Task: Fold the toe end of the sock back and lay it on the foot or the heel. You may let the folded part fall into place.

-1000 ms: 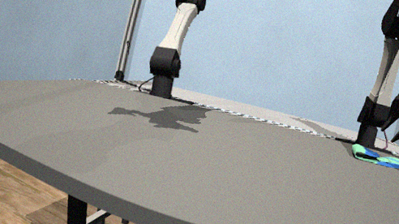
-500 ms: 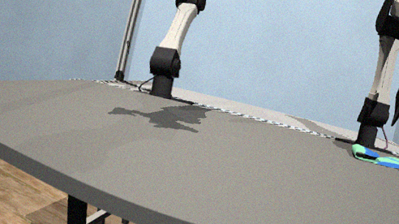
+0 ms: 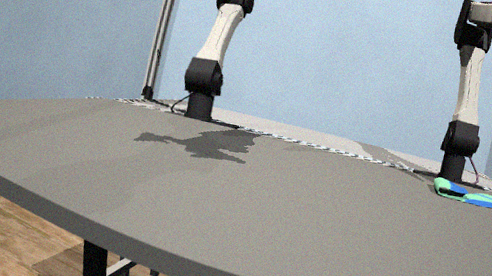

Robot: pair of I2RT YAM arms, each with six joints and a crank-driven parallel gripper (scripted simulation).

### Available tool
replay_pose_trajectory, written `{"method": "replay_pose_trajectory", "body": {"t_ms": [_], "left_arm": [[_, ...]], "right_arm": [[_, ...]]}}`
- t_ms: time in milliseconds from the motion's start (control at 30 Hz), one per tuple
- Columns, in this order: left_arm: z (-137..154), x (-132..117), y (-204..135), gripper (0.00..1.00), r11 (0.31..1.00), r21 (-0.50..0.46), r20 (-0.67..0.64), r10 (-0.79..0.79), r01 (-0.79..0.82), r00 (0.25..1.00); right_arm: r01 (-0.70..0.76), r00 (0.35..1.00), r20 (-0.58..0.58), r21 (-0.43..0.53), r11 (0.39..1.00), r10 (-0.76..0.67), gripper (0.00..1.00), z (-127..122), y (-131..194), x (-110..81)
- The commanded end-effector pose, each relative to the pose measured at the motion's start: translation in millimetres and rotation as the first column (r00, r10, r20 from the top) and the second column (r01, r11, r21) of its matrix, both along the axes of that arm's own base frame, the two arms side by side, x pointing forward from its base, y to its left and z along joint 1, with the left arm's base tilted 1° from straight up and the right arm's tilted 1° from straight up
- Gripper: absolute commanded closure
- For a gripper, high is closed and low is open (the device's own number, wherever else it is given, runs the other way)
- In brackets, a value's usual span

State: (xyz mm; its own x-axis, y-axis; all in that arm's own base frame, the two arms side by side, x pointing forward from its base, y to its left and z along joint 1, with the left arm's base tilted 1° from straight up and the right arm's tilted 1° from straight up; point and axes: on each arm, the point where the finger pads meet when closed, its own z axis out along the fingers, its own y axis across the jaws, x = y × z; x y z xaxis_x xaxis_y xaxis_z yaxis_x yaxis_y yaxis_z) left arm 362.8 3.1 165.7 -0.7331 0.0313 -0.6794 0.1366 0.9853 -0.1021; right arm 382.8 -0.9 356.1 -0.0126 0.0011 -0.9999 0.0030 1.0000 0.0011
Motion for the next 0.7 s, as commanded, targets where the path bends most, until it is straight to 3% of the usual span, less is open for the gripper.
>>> {"method": "replay_pose_trajectory", "body": {"t_ms": [0,133,167,200,667], "left_arm": [[34.1,32.8,4.2,0.60,0.997,0.044,0.224,0.048,-0.059,0.973],[48.7,36.8,3.7,0.60,0.996,0.048,0.287,0.058,-0.074,0.956],[53.2,39.3,3.5,0.60,0.996,0.048,0.309,0.062,-0.081,0.949],[63.3,40.0,3.3,0.60,0.995,0.049,0.344,0.063,-0.084,0.937],[165.4,38.6,-1.2,0.60,0.986,-0.007,0.673,0.126,-0.164,0.729]], "right_arm": [[-0.019,0.994,0.110,-0.009,1.000,0.020,0.00,38.2,4.7,-0.2],[-0.023,0.994,0.105,-0.010,1.000,0.024,0.00,35.7,6.1,0.1],[-0.016,0.997,0.073,-0.007,1.000,0.016,0.00,23.9,4.0,-0.1],[-0.028,0.993,0.117,-0.009,1.000,0.029,0.00,40.8,8.1,-1.9],[-0.018,0.992,0.122,-0.010,1.000,0.019,0.00,42.8,4.9,-1.6]]}}
